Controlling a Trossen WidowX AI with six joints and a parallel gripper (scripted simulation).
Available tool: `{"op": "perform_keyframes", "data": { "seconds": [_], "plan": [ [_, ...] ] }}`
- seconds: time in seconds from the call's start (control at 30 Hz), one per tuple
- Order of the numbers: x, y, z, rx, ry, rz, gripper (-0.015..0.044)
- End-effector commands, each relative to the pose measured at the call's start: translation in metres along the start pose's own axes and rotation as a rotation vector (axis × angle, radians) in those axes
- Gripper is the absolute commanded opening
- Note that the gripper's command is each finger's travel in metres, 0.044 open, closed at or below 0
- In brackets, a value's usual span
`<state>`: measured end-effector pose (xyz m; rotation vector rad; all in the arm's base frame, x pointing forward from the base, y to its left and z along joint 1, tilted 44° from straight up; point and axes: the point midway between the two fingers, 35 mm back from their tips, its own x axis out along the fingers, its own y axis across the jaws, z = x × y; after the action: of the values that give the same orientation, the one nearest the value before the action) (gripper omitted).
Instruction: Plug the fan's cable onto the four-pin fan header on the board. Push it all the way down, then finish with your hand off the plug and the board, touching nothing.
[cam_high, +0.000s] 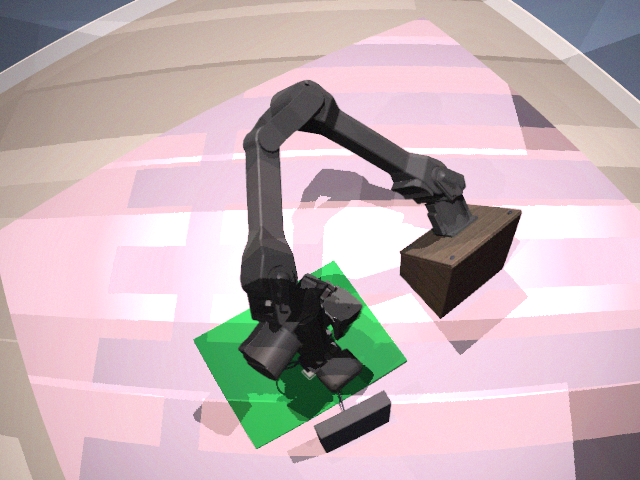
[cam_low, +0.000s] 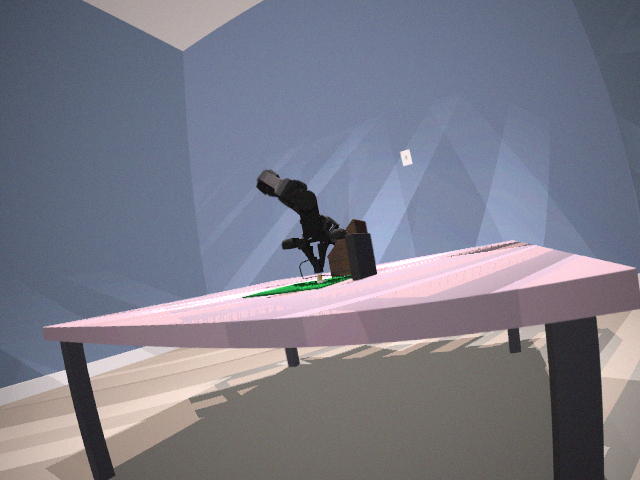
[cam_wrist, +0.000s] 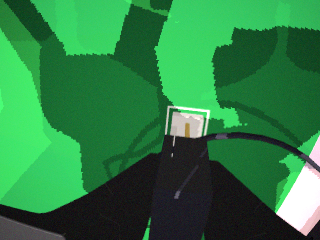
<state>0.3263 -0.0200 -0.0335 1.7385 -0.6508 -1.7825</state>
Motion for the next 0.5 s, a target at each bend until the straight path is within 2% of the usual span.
{"op": "perform_keyframes", "data": {
  "seconds": [0.0,0.47],
  "plan": [
    [0.0013,-0.001,0.0,-0.009,0.001,0.005,0.0],
    [0.0022,-0.0013,0.0004,-0.017,0.001,0.005,0.0]
  ]
}}
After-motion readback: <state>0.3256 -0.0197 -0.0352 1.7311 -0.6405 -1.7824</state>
